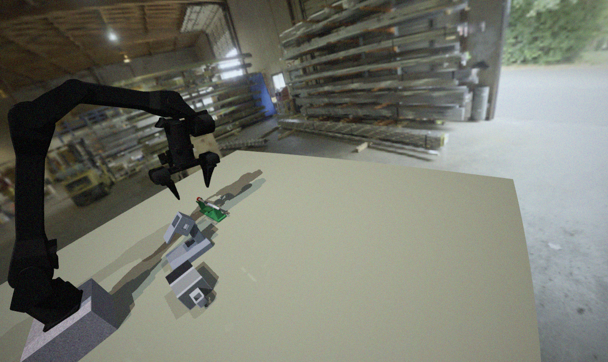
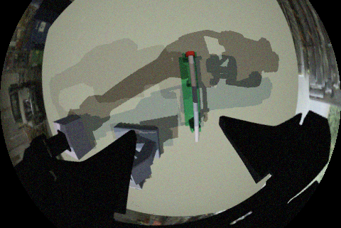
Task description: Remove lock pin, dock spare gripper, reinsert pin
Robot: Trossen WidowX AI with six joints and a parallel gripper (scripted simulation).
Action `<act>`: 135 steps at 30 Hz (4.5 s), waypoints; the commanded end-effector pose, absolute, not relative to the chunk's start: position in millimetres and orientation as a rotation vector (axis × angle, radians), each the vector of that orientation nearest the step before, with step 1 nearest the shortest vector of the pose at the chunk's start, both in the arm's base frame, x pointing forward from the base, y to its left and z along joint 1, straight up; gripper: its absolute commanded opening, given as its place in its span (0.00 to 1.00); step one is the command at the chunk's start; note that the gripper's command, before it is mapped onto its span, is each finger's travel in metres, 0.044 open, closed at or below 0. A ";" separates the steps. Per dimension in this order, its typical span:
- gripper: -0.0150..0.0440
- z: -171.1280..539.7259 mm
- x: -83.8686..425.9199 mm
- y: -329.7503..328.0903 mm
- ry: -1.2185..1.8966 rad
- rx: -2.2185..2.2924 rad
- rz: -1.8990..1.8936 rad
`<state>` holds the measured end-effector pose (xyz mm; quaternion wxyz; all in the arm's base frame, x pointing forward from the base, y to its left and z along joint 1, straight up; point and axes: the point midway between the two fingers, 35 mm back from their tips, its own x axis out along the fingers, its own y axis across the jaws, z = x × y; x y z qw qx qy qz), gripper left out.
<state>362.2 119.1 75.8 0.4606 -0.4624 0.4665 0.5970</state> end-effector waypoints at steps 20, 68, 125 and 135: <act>1.00 124.6 353.4 77.6 1.412 -0.881 1.004; 1.00 94.7 228.7 -105.7 0.831 0.774 -1.312; 1.00 -20.7 231.9 -101.3 0.834 0.773 -1.313; 1.00 -34.4 230.3 -101.5 0.834 0.773 -1.313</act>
